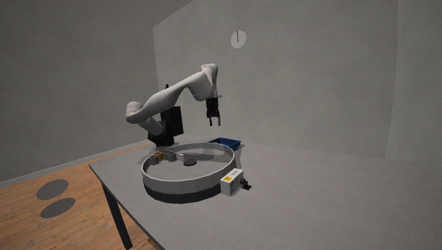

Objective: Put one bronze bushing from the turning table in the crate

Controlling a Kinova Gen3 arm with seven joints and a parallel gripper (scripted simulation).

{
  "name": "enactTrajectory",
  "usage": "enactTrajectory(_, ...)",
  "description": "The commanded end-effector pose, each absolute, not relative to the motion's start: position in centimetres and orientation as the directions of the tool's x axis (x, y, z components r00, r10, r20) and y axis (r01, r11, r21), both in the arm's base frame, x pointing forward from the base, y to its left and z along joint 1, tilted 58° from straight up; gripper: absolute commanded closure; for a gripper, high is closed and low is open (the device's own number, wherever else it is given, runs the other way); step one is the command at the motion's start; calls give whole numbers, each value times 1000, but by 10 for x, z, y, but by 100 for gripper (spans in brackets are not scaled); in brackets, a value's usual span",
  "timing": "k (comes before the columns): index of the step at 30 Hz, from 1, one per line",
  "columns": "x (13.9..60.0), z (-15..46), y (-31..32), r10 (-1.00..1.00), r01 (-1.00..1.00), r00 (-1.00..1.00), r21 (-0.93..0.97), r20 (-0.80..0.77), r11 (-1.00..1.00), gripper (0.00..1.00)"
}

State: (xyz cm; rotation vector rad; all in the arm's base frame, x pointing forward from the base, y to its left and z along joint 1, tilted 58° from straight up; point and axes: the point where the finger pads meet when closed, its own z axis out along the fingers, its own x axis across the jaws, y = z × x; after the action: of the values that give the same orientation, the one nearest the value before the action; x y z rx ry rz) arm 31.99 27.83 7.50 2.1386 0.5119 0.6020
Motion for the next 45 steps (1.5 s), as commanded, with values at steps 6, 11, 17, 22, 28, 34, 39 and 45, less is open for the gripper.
enactTrajectory(6,321,79,282,625,261,771,835,121,-484,0)
enactTrajectory(11,322,81,285,668,334,743,843,40,-422,0)
enactTrajectory(17,322,81,285,668,334,743,843,40,-422,0)
enactTrajectory(22,323,83,287,706,404,707,843,-41,-356,0)
enactTrajectory(28,324,87,290,750,501,642,828,-161,-251,0)
enactTrajectory(34,324,87,290,750,501,642,828,-161,-251,0)
enactTrajectory(39,325,89,293,770,560,591,809,-240,-178,0)
enactTrajectory(45,327,92,296,788,639,504,766,-353,-65,0)
